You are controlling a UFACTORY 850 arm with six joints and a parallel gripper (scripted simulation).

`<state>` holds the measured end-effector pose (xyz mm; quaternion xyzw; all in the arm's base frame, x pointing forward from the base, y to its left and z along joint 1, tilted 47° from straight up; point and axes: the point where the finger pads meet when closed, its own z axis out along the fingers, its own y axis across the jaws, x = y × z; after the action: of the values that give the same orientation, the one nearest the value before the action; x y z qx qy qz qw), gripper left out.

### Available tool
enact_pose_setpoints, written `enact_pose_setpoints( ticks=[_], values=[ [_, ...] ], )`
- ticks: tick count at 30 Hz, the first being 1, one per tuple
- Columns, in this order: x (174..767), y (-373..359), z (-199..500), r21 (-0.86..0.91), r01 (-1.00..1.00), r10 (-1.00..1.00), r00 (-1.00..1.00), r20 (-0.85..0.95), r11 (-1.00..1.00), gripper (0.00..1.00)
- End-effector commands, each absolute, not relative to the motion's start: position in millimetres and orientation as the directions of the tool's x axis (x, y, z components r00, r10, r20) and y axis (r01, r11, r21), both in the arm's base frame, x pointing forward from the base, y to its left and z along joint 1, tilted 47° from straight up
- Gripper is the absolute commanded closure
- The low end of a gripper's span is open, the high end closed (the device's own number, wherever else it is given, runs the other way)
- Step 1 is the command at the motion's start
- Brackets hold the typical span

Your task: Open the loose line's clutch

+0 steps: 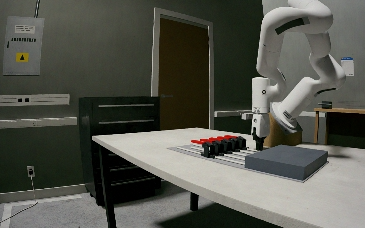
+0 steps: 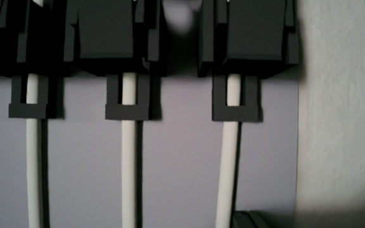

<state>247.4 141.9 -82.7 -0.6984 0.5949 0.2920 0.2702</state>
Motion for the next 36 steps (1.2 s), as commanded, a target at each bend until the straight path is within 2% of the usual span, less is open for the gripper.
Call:
enact_pose_setpoints(
  ticks=[1, 22, 36],
  values=[
    [243, 141, -83, -0.031, -0.989, -0.673, 0.122, -0.729, -0.146, 1.00],
    [237, 139, -82, -0.031, -0.989, -0.673, 0.122, -0.729, -0.146, 1.00],
    [241, 103, -47, -0.031, -0.989, -0.673, 0.122, -0.729, -0.146, 1.00]
  ],
)
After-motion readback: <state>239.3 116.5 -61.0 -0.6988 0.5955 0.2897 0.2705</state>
